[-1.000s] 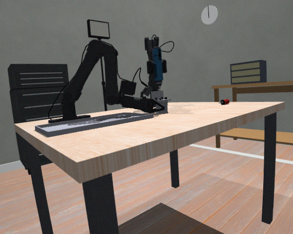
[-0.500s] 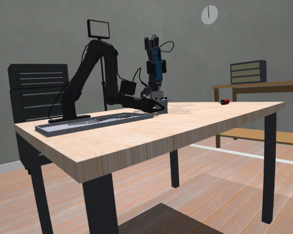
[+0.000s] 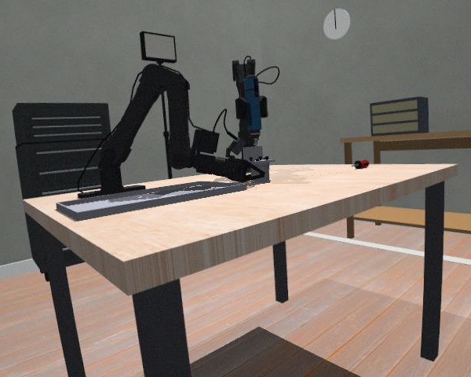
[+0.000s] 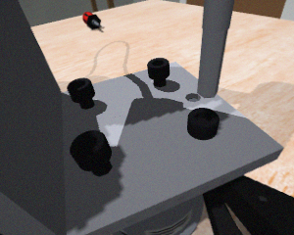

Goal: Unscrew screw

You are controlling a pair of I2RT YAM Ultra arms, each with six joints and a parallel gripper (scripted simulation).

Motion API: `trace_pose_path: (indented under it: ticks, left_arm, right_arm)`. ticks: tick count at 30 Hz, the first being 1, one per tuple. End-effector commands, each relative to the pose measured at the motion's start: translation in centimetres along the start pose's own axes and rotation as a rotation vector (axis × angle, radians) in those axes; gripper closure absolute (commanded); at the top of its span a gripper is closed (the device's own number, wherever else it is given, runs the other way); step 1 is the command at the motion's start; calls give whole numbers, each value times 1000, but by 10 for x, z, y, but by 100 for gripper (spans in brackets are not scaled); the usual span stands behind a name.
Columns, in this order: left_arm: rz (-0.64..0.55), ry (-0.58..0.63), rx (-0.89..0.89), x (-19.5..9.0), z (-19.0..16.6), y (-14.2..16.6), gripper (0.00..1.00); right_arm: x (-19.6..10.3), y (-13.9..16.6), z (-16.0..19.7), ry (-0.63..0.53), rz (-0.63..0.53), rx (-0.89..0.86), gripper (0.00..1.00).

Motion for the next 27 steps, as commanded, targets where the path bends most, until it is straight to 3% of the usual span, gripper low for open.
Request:
trace_pose_path:
  ticks: [1,27]
  left_arm:
    - [-147,16,-3,2,-6,-39,58]
    - [-146,10,-1,3,-2,-40,58]
  right_arm:
    - [1,-2,0,3,-1,3,41]
    - [1,-2,0,3,-1,3,41]
Point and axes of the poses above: on each arm, the point where the finger pads meet when closed, its own x axis out along the fingers, its own z axis across the jaws, y = z × x, the point moved 6 cm from there along -x, back along the fingers, and after that the axes turned 7 degrees about -x, right-handed, at the moved point
